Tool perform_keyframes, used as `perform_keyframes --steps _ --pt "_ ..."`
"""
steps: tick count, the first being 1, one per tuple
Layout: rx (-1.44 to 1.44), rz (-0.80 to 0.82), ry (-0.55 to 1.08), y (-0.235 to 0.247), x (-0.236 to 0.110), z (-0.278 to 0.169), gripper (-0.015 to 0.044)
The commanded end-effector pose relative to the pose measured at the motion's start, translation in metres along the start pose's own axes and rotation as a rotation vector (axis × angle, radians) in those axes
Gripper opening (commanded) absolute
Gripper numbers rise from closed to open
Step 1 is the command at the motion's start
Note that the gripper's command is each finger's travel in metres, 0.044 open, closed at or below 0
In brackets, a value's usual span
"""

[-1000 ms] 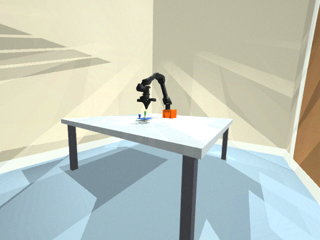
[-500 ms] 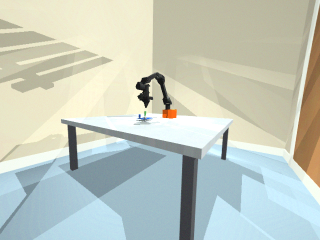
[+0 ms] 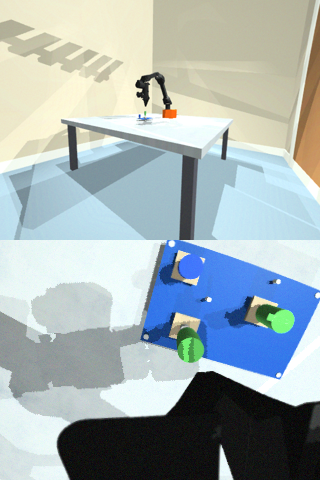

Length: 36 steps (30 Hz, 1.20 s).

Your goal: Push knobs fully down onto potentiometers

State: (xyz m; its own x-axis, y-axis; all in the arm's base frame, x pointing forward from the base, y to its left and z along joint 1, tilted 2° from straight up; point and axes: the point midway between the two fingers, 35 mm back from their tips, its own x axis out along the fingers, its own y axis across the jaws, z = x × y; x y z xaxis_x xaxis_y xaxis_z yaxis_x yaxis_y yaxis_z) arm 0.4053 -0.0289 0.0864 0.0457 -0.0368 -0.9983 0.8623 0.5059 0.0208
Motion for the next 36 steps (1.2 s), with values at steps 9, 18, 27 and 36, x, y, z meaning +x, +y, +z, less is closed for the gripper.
perform_keyframes --steps 9,18,27,36 --pt "0.127 -0.003 -0.006 0.003 0.013 0.001 0.0" --pt "0.127 -0.003 -0.006 0.003 0.017 0.001 0.0" --pt "0.127 -0.003 -0.006 0.003 0.031 0.001 0.0" --pt "0.127 -0.003 -0.006 0.003 0.037 0.001 0.0"
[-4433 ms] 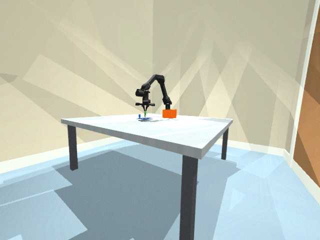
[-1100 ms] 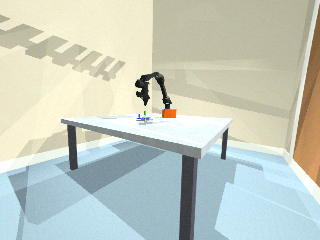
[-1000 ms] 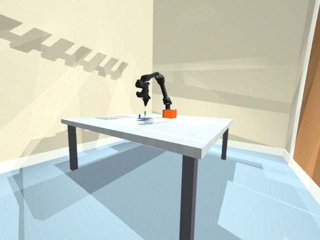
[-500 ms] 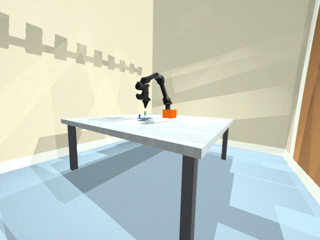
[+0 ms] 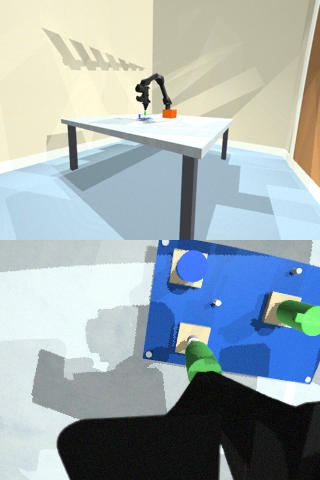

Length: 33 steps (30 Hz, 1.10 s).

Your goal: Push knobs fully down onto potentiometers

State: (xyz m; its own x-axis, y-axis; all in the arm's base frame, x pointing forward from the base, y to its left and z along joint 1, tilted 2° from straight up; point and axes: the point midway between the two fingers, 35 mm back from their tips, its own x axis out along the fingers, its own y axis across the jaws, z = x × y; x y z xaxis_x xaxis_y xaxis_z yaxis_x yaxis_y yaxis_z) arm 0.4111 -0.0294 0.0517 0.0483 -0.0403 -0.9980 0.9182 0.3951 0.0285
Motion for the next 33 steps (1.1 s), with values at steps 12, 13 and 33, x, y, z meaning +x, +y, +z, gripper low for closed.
perform_keyframes --steps 12,13,33 --pt "0.002 -0.003 -0.002 -0.0009 0.003 0.0001 0.0" --pt "0.002 -0.003 -0.002 -0.0009 0.0032 0.0001 0.0" --pt "0.002 -0.003 -0.002 -0.001 0.0067 0.0001 0.0"
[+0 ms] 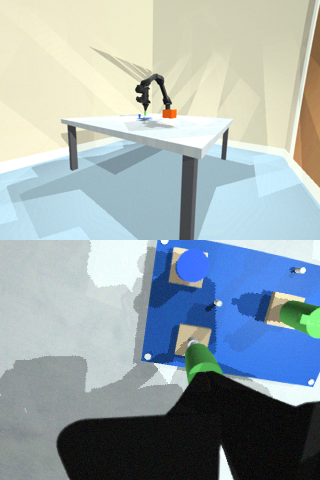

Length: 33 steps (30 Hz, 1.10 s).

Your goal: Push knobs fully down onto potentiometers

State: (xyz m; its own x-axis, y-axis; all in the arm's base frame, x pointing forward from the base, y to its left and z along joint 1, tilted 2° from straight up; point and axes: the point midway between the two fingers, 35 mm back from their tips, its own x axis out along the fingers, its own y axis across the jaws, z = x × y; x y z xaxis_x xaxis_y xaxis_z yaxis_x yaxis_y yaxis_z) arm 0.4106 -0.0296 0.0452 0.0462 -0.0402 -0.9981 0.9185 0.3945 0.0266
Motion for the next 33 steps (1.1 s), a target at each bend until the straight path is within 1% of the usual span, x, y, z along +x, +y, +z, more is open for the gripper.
perform_keyframes --steps 1,13,33 --pt "0.002 -0.001 -0.003 0.0 0.0 0.0 0.0" --pt "0.002 -0.001 -0.003 0.0 0.0 0.0 0.0" --pt "0.002 -0.001 -0.003 0.0 0.011 0.0 0.0"
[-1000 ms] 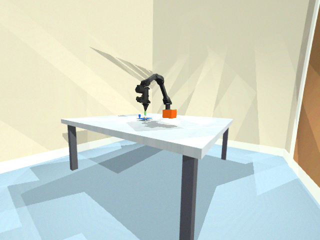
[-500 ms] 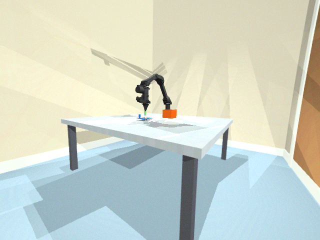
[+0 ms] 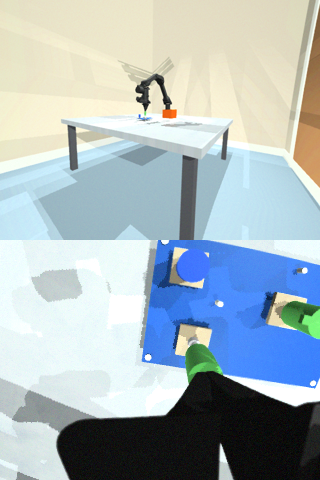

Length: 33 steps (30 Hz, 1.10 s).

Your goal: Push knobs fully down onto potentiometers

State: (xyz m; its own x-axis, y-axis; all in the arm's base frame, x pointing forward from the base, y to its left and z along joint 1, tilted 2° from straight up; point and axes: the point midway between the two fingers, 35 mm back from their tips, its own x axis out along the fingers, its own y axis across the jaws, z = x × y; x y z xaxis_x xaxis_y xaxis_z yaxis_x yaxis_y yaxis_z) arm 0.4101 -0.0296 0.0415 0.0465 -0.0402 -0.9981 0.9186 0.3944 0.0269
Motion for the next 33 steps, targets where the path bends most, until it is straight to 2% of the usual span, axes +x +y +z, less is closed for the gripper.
perform_keyframes --steps 1,33 --pt "0.002 -0.002 -0.003 0.0 0.008 0.001 0.0" --pt "0.002 -0.002 -0.003 0.0 0.021 0.001 0.0"
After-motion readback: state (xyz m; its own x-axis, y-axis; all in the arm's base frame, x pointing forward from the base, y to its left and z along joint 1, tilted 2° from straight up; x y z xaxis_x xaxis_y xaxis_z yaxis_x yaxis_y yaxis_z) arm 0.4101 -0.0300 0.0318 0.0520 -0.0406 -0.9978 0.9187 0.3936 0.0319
